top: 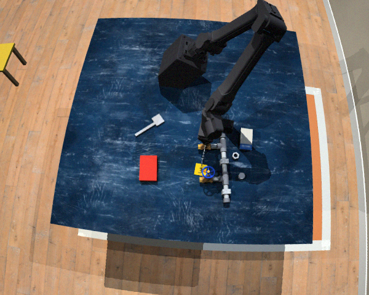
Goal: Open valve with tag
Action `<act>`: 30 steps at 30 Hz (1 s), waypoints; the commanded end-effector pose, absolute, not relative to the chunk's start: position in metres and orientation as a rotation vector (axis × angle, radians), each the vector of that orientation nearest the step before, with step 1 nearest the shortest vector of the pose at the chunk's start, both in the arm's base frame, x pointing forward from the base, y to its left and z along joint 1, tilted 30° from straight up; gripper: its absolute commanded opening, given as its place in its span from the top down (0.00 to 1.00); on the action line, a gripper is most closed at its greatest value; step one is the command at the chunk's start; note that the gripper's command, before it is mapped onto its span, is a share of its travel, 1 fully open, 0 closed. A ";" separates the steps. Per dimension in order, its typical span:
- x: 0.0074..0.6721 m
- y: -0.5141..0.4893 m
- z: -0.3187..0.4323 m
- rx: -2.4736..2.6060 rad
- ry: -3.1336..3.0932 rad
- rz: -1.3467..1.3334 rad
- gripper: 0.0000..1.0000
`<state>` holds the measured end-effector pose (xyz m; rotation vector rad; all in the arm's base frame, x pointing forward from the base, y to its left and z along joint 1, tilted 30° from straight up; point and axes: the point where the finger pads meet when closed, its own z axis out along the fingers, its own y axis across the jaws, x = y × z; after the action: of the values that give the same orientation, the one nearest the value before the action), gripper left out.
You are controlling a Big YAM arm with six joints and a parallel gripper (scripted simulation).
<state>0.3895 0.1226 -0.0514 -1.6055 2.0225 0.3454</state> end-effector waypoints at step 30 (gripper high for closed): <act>0.395 0.123 -0.050 -1.656 1.981 0.321 0.00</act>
<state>0.3893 0.1218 -0.0520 -1.6632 1.9737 0.3186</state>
